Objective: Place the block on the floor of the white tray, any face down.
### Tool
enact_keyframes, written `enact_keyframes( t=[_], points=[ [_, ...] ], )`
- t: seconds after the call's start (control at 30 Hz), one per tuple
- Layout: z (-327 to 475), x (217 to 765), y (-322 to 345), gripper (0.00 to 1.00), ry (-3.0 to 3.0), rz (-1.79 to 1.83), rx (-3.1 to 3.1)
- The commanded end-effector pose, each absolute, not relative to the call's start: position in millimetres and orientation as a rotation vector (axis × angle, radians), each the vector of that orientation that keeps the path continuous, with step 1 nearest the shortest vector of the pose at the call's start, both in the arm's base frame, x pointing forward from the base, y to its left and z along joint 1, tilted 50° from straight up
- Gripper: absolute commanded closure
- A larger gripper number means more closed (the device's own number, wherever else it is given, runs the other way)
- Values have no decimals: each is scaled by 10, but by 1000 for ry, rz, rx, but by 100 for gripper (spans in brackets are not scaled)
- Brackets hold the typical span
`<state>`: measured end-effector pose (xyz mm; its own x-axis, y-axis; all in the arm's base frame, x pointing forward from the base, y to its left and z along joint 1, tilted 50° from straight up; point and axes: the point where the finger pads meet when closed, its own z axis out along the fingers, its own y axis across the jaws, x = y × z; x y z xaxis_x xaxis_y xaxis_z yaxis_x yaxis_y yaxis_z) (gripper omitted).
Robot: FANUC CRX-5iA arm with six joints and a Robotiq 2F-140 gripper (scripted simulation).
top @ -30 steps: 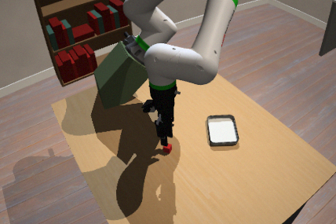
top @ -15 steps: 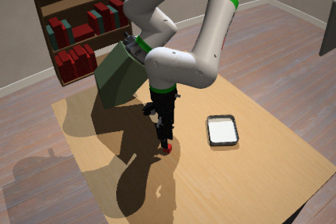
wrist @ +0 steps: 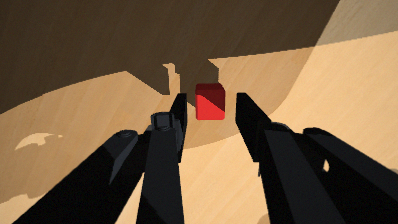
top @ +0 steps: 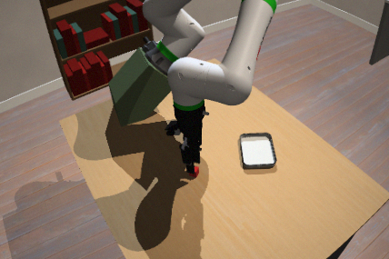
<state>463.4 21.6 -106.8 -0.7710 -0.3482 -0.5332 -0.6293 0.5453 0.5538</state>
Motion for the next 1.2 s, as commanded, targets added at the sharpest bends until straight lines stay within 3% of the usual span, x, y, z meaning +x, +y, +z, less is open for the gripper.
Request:
enact_keyframes(
  t=[0.0, 1.17],
  points=[
    [-1066, 4638, 208, 64, 2425, 1077, -802],
    [-1269, 4669, 449, 64, 2425, 1077, -802]
  ],
)
